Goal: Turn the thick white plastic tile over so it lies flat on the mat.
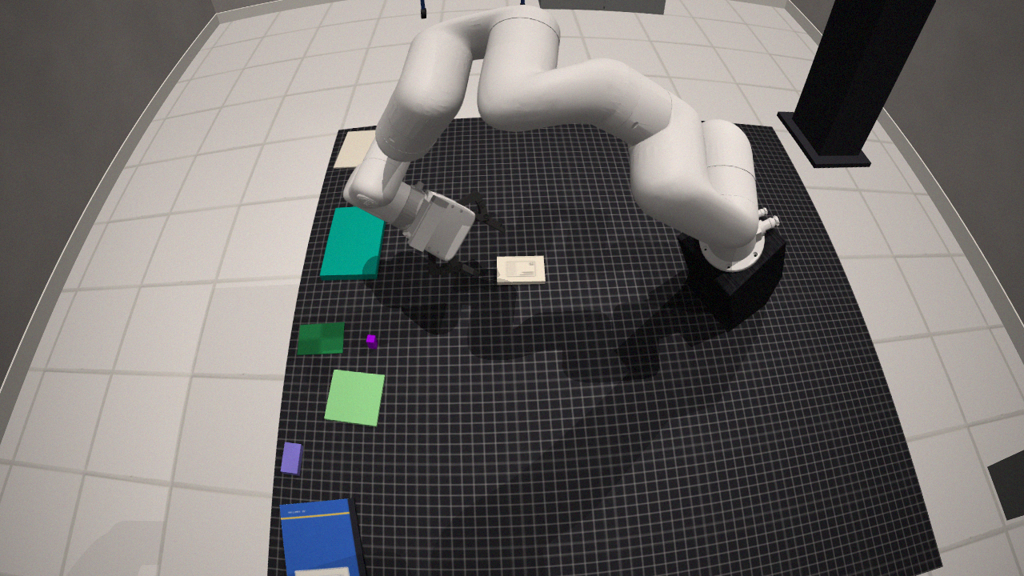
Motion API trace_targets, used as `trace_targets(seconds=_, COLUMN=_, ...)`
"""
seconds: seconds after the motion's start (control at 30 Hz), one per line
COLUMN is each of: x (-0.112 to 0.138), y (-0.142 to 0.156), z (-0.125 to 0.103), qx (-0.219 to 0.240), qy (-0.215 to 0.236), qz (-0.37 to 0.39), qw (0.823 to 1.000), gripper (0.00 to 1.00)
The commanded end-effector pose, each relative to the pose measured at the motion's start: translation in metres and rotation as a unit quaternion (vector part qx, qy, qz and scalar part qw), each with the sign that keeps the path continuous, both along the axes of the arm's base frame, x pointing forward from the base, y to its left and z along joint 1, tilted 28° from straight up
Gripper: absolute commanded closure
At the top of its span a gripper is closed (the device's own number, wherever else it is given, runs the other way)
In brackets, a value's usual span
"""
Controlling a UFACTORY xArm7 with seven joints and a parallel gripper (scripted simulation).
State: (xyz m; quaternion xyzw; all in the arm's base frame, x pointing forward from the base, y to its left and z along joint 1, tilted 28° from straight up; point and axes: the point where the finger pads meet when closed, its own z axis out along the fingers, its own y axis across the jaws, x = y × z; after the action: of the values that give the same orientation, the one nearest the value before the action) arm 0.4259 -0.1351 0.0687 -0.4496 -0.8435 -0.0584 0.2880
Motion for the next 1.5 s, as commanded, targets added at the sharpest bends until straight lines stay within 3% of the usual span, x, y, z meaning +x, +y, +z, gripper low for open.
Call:
trace_targets(seconds=0.0, x=0.002, y=0.005, z=0.011, qx=-0.040, qy=0.010, qz=-0.043, qw=0.998, gripper=0.00)
trace_targets(seconds=0.3, x=0.005, y=0.015, z=0.029, qx=-0.097, qy=0.023, qz=-0.114, qw=0.988, gripper=0.00)
trace_targets(seconds=0.53, x=0.007, y=0.028, z=0.048, qx=-0.157, qy=0.034, qz=-0.200, qw=0.967, gripper=0.00)
trace_targets(seconds=0.63, x=0.007, y=0.028, z=0.048, qx=-0.157, qy=0.034, qz=-0.200, qw=0.967, gripper=0.00)
trace_targets(seconds=0.7, x=0.007, y=0.035, z=0.059, qx=-0.187, qy=0.038, qz=-0.247, qw=0.950, gripper=0.00)
trace_targets(seconds=0.87, x=0.007, y=0.039, z=0.064, qx=-0.201, qy=0.039, qz=-0.272, qw=0.940, gripper=0.00)
trace_targets(seconds=0.97, x=0.007, y=0.047, z=0.075, qx=-0.229, qy=0.041, qz=-0.323, qw=0.917, gripper=0.00)
trace_targets(seconds=1.03, x=0.007, y=0.047, z=0.075, qx=-0.229, qy=0.041, qz=-0.323, qw=0.917, gripper=0.00)
trace_targets(seconds=1.07, x=0.007, y=0.051, z=0.081, qx=-0.242, qy=0.042, qz=-0.350, qw=0.904, gripper=0.00)
trace_targets(seconds=1.2, x=0.007, y=0.051, z=0.081, qx=-0.242, qy=0.042, qz=-0.350, qw=0.904, gripper=0.00)
trace_targets(seconds=1.27, x=0.006, y=0.059, z=0.092, qx=-0.266, qy=0.043, qz=-0.404, qw=0.874, gripper=0.00)
trace_targets(seconds=1.37, x=0.006, y=0.059, z=0.092, qx=-0.266, qy=0.043, qz=-0.404, qw=0.874, gripper=0.00)
trace_targets(seconds=1.4, x=0.005, y=0.063, z=0.097, qx=-0.277, qy=0.043, qz=-0.432, qw=0.858, gripper=0.00)
trace_targets(seconds=1.43, x=0.005, y=0.063, z=0.097, qx=-0.277, qy=0.043, qz=-0.432, qw=0.858, gripper=0.00)
trace_targets(seconds=1.47, x=0.004, y=0.068, z=0.103, qx=-0.286, qy=0.043, qz=-0.459, qw=0.840, gripper=0.00)
